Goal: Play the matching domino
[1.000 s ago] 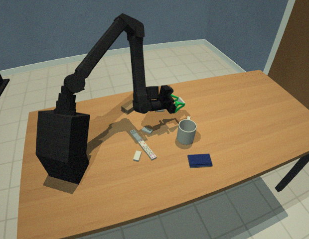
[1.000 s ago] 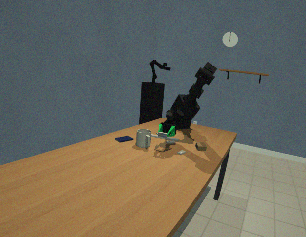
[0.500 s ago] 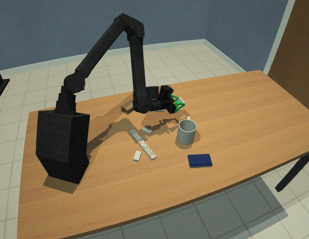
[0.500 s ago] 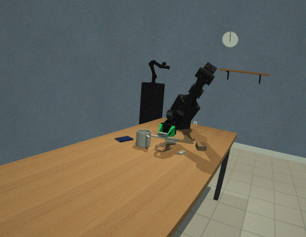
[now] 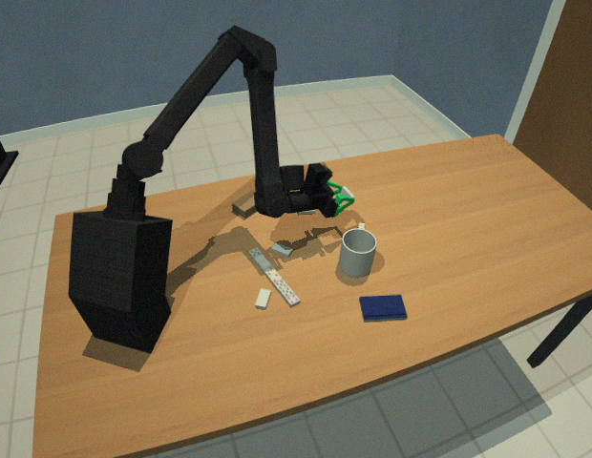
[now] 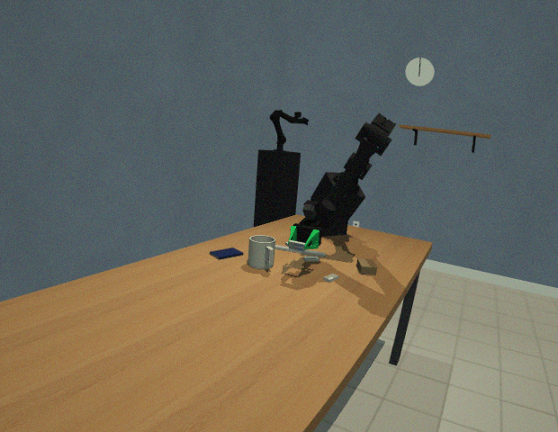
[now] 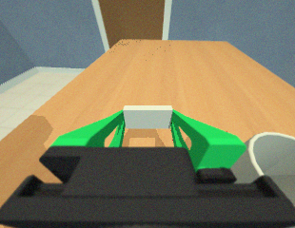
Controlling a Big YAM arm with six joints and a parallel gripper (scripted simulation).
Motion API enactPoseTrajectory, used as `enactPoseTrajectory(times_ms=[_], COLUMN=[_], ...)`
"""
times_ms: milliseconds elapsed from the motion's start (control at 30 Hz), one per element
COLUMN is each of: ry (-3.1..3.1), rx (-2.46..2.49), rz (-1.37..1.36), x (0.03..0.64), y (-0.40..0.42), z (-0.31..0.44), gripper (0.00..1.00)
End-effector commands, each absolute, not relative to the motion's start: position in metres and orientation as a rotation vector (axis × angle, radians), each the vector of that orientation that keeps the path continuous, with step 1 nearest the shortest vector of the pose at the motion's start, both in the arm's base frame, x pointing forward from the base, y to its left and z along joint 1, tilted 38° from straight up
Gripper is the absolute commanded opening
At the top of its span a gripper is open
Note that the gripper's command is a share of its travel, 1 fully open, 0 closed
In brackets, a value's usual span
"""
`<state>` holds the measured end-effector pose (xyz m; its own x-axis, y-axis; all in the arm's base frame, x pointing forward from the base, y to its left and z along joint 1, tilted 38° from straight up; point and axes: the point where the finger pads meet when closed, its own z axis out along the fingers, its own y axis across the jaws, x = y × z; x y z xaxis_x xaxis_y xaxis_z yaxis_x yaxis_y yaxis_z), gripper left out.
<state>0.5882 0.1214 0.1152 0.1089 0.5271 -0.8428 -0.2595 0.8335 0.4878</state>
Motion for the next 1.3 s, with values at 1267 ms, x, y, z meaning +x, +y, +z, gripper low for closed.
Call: enactPoseTrajectory(times_ms=[1267], ry=[1.296], rx=[0.242], rz=[0.593], x=[0.598], y=[0.12], z=[0.133], gripper=[0.53])
